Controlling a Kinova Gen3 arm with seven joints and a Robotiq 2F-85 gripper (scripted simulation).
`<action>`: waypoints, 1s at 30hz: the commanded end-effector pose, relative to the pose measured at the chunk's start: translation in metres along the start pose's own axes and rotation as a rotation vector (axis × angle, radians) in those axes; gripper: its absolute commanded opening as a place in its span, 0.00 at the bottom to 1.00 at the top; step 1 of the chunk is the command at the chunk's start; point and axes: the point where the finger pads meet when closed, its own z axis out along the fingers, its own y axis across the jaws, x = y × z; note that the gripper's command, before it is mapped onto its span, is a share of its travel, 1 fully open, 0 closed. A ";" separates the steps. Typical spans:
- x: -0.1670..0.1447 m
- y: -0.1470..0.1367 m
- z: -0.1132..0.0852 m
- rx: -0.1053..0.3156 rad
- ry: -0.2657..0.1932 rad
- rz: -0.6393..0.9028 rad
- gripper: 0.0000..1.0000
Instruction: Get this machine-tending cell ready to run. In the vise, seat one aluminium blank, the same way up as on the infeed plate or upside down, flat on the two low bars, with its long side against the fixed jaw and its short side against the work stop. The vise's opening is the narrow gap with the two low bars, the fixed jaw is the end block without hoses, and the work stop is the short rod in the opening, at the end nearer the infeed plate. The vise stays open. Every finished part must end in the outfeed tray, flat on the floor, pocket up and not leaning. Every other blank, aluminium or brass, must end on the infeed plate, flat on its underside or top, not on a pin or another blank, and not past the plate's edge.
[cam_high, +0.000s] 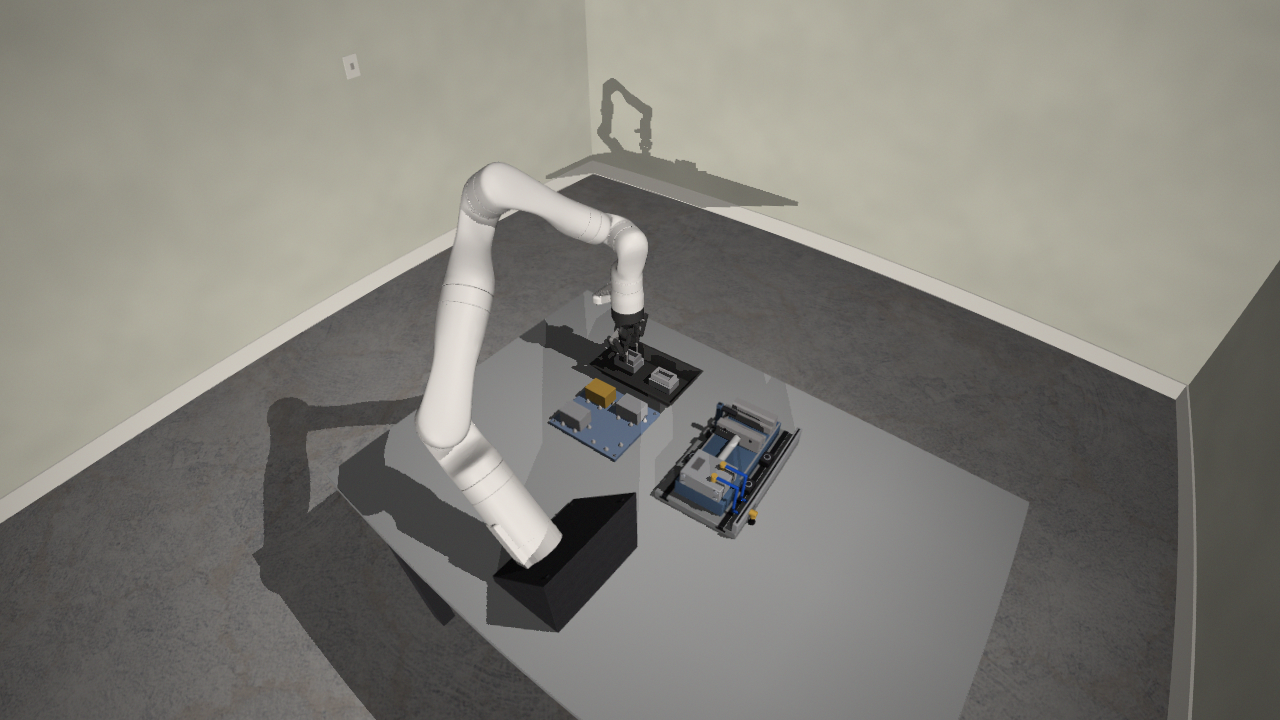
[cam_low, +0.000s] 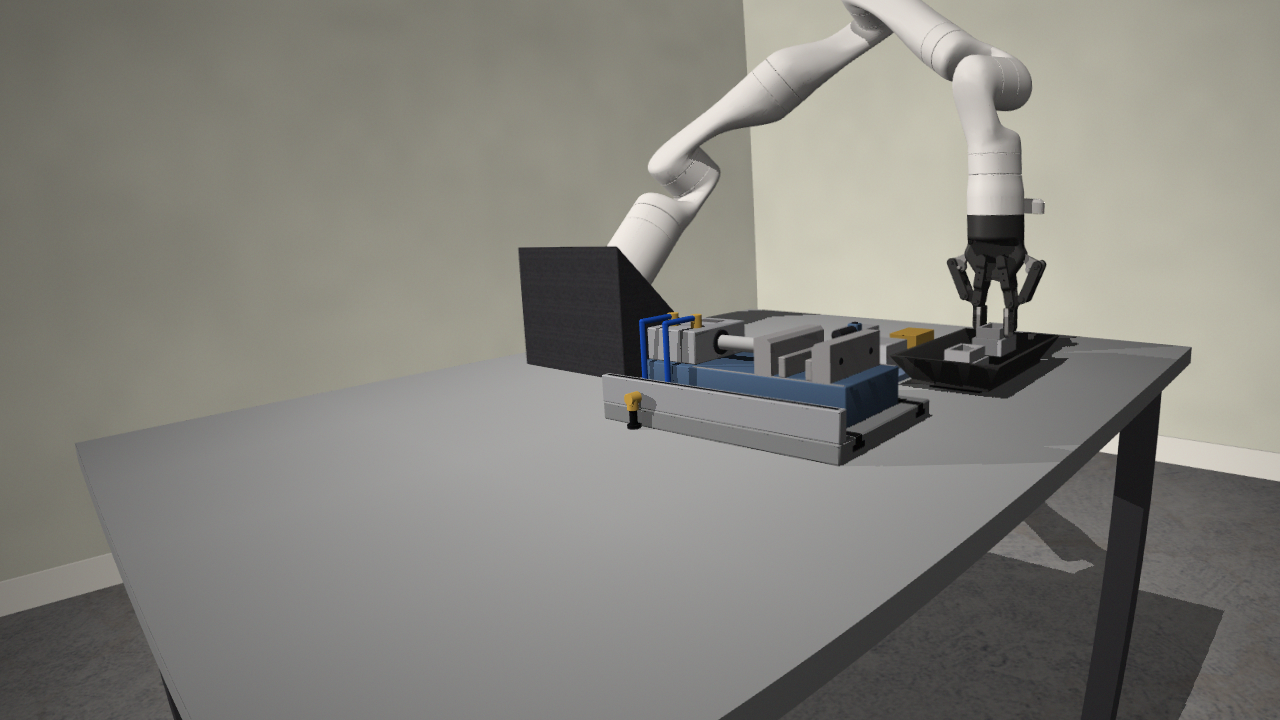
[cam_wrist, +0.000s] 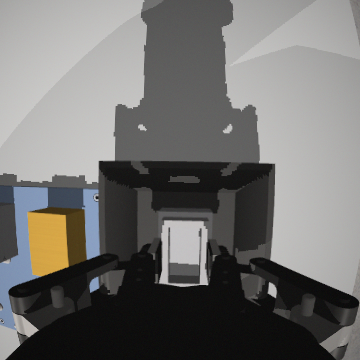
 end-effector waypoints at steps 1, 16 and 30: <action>0.000 0.000 0.000 -0.001 0.000 0.000 0.00; 0.000 0.000 0.007 -0.001 0.000 0.000 0.00; 0.000 0.001 0.011 -0.001 0.000 0.000 0.00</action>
